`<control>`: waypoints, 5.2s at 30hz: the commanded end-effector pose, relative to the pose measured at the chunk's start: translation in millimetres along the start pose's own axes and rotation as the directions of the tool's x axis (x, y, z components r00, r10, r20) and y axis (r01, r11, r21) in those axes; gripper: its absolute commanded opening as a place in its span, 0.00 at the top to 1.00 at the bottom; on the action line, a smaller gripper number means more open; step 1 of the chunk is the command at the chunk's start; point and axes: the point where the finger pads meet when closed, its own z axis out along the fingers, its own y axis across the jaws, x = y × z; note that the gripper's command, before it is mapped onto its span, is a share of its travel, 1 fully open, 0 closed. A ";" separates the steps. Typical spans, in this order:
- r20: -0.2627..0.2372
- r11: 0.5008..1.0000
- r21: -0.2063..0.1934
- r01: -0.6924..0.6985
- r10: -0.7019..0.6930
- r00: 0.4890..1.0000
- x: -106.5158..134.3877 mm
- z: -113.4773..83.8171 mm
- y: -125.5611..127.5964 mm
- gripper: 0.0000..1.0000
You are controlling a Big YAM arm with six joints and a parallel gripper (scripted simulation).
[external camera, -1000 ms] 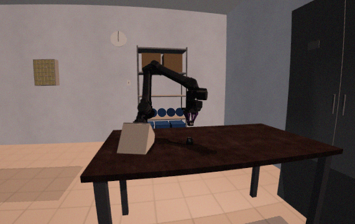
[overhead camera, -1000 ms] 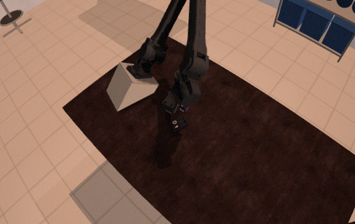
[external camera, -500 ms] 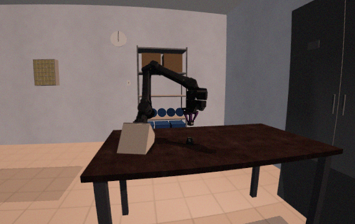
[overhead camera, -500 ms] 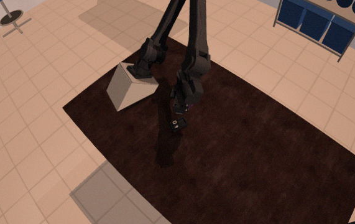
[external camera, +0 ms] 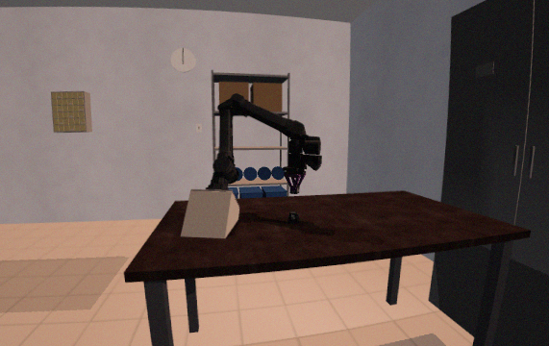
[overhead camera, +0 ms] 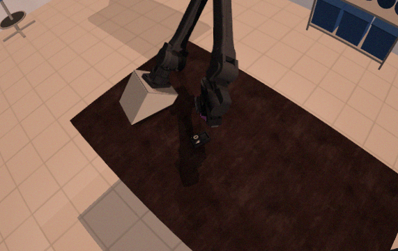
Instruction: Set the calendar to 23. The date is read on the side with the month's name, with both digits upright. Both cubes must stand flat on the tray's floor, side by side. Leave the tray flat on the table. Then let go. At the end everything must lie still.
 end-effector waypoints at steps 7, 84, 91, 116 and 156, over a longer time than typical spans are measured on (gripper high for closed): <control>0.062 0.955 -0.002 0.298 -0.297 0.953 -16.3 -18.4 25.2 0.74; 0.010 -0.412 0.053 0.910 -0.911 -0.413 6.9 -13.2 68.4 0.74; 0.004 -0.525 0.055 0.849 -0.850 -0.526 8.6 -13.2 71.2 0.74; -0.014 -0.786 0.057 0.616 -0.617 -0.787 12.9 -13.9 77.9 0.74; 0.002 -0.757 0.020 0.653 -0.653 -0.757 18.2 88.3 66.2 0.74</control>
